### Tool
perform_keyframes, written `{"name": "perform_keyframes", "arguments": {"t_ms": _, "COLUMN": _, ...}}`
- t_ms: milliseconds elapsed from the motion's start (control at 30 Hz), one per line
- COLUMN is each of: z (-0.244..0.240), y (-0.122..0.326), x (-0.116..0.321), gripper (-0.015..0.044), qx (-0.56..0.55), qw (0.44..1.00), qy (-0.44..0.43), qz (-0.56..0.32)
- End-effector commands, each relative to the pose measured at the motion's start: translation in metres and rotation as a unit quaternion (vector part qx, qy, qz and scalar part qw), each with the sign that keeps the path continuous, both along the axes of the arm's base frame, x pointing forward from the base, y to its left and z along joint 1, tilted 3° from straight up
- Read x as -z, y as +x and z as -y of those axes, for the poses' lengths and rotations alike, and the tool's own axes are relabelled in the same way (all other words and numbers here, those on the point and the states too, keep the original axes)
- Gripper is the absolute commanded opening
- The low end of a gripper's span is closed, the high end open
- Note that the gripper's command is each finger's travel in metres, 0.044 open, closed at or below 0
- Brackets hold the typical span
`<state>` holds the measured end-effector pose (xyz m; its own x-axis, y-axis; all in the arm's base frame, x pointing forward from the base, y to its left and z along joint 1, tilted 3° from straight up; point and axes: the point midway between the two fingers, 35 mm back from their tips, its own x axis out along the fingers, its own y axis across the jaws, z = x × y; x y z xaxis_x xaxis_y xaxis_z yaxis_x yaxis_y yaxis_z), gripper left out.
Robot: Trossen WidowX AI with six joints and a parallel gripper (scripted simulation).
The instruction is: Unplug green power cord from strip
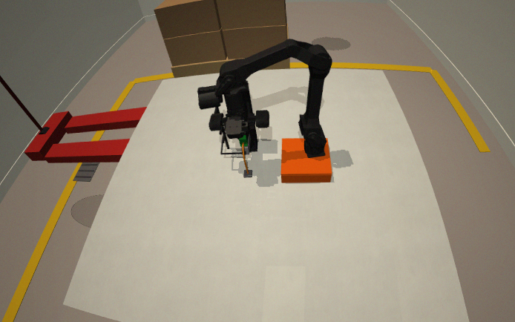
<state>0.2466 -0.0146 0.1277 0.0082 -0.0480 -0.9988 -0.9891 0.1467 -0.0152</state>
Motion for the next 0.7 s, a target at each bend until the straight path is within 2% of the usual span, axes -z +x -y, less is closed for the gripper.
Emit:
{"name": "perform_keyframes", "arguments": {"t_ms": 0, "z": 0.0, "y": 0.0, "x": 0.0, "gripper": 0.0, "qx": 0.0, "qw": 1.0, "qy": 0.0, "qz": 0.0}}
{"name": "perform_keyframes", "arguments": {"t_ms": 667, "z": -0.028, "y": 0.007, "x": 0.0, "gripper": 0.0, "qx": -0.001, "qw": 1.0, "qy": 0.002, "qz": 0.001}}
